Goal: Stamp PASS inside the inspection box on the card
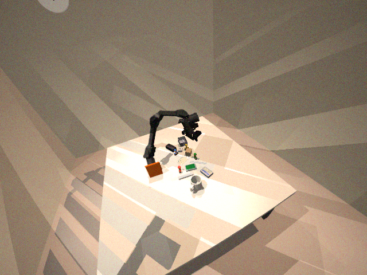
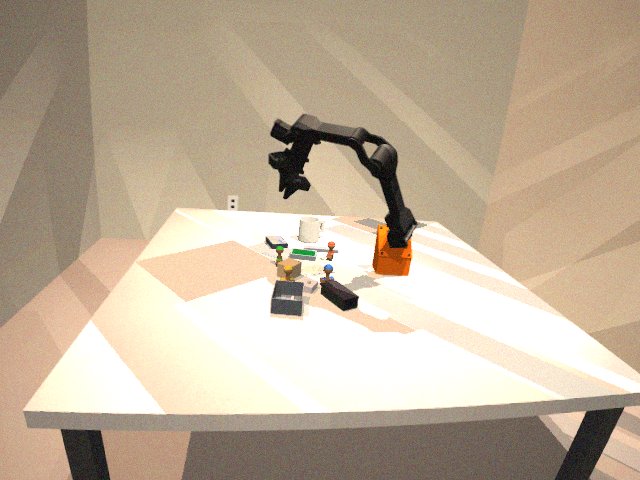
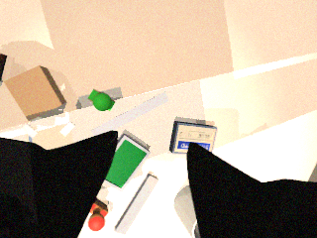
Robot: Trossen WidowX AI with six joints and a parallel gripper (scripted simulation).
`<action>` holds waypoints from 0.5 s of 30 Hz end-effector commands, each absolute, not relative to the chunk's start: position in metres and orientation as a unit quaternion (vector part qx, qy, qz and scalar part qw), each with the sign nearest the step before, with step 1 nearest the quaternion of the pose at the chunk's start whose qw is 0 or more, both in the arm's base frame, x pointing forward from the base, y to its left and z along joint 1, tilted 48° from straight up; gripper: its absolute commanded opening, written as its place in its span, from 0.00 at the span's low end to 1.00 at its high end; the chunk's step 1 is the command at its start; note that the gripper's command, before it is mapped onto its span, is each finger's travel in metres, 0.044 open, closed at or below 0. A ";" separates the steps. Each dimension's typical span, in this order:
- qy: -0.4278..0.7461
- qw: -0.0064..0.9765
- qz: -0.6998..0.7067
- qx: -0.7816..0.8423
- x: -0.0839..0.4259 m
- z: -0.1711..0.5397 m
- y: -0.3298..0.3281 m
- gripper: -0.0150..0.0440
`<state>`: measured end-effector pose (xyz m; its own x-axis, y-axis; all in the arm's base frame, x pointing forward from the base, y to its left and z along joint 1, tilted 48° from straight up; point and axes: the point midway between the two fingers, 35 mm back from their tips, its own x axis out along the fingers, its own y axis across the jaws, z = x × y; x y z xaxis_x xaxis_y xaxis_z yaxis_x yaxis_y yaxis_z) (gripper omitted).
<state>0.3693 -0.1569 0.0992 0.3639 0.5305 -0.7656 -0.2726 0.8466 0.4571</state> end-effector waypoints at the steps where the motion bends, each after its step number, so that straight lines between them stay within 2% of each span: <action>1: 0.558 0.754 0.271 0.217 0.380 0.061 -0.097 0.62; 5: 0.608 0.687 0.278 0.284 0.381 0.030 -0.046 0.62; 15: 0.611 0.684 0.278 0.287 0.389 0.025 -0.045 0.62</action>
